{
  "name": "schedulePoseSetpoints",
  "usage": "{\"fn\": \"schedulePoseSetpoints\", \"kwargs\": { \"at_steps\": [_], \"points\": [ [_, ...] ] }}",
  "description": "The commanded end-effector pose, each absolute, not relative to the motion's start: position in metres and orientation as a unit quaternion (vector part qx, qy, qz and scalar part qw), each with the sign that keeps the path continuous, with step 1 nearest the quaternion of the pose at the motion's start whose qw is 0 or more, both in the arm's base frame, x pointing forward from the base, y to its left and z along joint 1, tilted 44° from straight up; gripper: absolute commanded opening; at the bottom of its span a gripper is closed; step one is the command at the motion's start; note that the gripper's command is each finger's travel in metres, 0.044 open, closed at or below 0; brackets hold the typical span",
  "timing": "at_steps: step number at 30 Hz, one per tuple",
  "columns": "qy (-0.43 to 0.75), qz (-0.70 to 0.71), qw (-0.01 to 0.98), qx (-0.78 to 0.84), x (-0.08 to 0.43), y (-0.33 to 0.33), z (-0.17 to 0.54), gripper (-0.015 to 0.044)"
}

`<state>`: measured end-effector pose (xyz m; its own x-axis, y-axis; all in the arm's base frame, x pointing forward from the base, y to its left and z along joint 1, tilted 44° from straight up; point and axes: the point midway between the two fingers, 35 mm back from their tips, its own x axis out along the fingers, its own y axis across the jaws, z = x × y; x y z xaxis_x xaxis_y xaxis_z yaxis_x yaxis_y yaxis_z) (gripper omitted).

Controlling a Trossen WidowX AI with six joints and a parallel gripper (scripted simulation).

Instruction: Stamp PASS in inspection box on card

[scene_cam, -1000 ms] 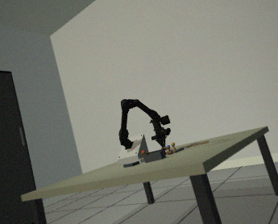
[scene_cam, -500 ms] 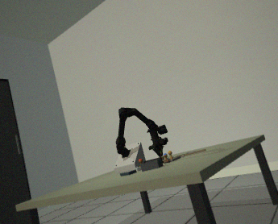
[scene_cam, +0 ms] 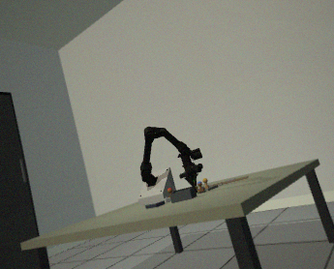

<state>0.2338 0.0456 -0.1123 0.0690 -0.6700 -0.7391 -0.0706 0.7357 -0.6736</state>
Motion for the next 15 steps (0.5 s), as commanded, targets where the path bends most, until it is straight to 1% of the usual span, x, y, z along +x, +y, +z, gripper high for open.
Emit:
{"fn": "schedulePoseSetpoints", "kwargs": {
  "at_steps": [1,15],
  "points": [
    [0.645,-0.223,0.67,-0.291,0.2321,0.0438,-0.1125,0.0],
    [0.645,-0.223,0.67,-0.291,0.2322,0.0429,-0.1133,0.0]
  ]
}}
